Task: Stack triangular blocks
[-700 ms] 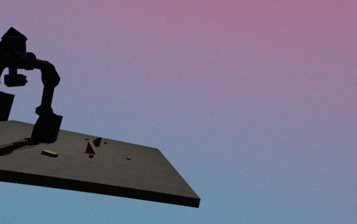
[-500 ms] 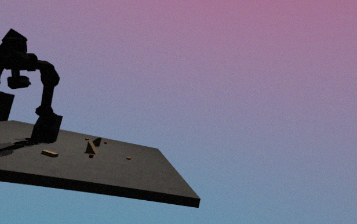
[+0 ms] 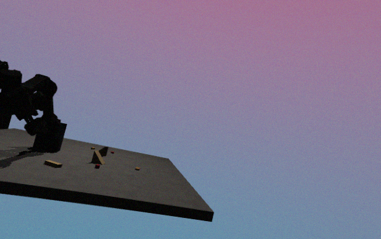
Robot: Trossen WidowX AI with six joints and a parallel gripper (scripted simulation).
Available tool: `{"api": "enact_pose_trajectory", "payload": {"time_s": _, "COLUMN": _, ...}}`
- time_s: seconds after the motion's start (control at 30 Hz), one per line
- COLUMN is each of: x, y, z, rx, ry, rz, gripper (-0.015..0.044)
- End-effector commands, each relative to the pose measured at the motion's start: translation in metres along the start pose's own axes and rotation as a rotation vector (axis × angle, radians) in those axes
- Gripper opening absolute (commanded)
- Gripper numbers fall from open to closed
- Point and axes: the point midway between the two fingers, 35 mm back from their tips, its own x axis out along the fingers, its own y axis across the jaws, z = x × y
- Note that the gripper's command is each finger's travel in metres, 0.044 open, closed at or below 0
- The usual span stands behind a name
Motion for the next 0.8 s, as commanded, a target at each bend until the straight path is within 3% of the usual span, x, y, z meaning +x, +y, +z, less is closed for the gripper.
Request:
{"api": "enact_pose_trajectory", "payload": {"time_s": 0.0, "x": 0.039, "y": 0.048, "z": -0.008, "rx": 0.097, "ry": -0.004, "rz": 0.077, "gripper": 0.0440}}
{"api": "enact_pose_trajectory", "payload": {"time_s": 0.4, "x": 0.130, "y": 0.203, "z": 0.033, "rx": 0.263, "ry": -0.025, "rz": 0.390, "gripper": 0.0440}}
{"api": "enact_pose_trajectory", "payload": {"time_s": 0.77, "x": 0.161, "y": 0.358, "z": 0.120, "rx": 0.238, "ry": -0.074, "rz": 0.772, "gripper": 0.0440}}
